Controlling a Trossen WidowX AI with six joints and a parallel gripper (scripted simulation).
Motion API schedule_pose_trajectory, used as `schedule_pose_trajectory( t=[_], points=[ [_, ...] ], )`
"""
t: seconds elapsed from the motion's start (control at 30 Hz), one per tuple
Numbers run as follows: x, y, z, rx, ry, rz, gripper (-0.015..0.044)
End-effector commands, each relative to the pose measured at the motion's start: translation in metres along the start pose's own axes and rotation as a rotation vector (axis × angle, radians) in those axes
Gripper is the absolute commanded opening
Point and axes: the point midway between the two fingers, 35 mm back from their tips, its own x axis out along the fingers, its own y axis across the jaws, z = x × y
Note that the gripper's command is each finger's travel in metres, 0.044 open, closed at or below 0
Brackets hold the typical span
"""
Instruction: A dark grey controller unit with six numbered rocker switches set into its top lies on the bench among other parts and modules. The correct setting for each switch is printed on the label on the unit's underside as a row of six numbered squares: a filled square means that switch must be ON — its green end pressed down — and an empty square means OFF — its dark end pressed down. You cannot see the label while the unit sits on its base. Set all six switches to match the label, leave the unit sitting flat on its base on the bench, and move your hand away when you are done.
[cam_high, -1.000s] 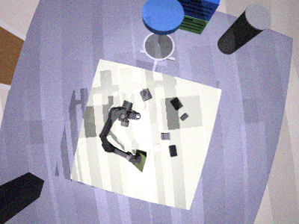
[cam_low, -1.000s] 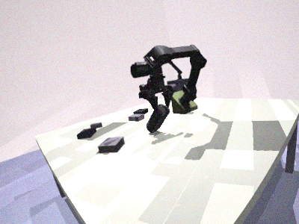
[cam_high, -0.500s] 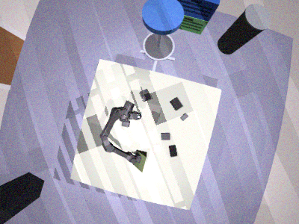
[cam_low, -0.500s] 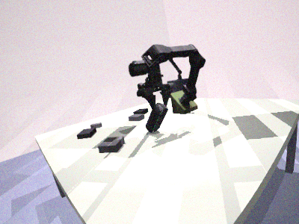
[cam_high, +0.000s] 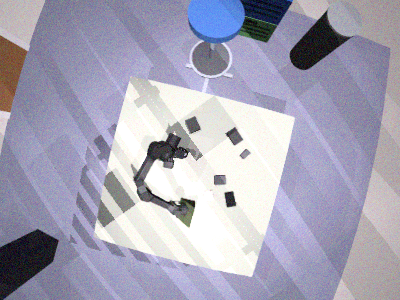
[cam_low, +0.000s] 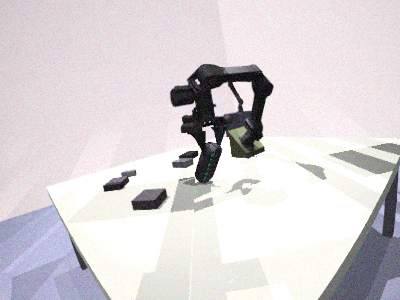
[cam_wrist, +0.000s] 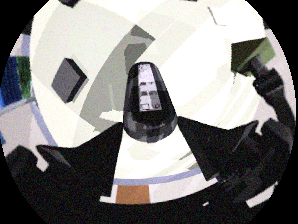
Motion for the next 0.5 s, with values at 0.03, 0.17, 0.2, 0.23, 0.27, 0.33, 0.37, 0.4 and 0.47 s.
schedule_pose_trajectory(
  t=[0.03,0.17,0.2,0.23,0.27,0.33,0.37,0.4,0.47],
  points=[
    [-0.002,0.000,0.009,-0.001,-0.014,-0.002,0.0338],
    [-0.003,0.000,0.012,-0.001,-0.014,-0.002,0.0338],
    [-0.003,0.000,0.013,-0.001,-0.014,-0.002,0.0338],
    [-0.003,0.000,0.014,-0.001,-0.014,-0.002,0.0338],
    [-0.003,0.000,0.014,-0.001,-0.015,-0.002,0.0338],
    [-0.003,0.000,0.016,-0.001,-0.015,-0.002,0.0338],
    [-0.004,0.000,0.017,-0.001,-0.015,-0.002,0.0338],
    [-0.004,0.000,0.018,-0.001,-0.015,-0.002,0.0338],
    [-0.004,0.000,0.019,-0.001,-0.015,-0.002,0.0338]
  ],
)
